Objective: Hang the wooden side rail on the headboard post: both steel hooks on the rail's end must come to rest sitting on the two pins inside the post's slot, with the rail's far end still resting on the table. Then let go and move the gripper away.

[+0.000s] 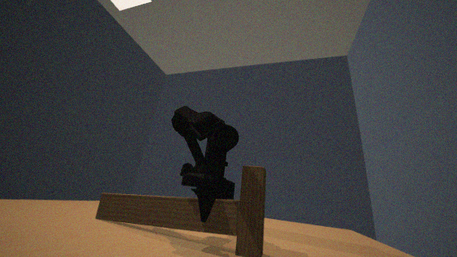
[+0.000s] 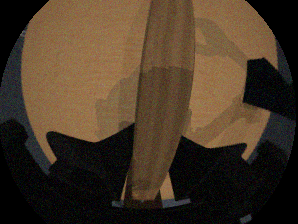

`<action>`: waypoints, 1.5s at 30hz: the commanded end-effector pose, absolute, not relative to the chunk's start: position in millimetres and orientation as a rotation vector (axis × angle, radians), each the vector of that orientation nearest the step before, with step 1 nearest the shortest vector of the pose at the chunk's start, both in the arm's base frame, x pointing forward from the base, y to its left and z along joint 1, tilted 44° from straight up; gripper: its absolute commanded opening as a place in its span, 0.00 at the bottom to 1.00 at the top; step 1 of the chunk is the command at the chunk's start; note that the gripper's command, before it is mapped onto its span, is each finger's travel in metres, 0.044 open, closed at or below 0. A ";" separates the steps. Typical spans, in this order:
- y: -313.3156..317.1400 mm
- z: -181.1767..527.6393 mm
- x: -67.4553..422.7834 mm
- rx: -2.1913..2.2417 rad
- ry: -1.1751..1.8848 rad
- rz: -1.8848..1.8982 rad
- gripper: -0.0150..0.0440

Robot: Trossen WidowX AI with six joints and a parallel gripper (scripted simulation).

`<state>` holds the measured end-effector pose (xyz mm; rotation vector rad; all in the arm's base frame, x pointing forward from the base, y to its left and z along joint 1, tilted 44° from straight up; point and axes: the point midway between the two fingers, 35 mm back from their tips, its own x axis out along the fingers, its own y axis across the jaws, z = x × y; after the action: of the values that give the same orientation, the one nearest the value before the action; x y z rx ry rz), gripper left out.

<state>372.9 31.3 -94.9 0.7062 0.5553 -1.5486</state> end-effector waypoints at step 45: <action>35.3 -98.2 373.9 0.712 0.556 -1.539 0.25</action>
<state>373.7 32.0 -96.8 0.7068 0.5500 -1.5471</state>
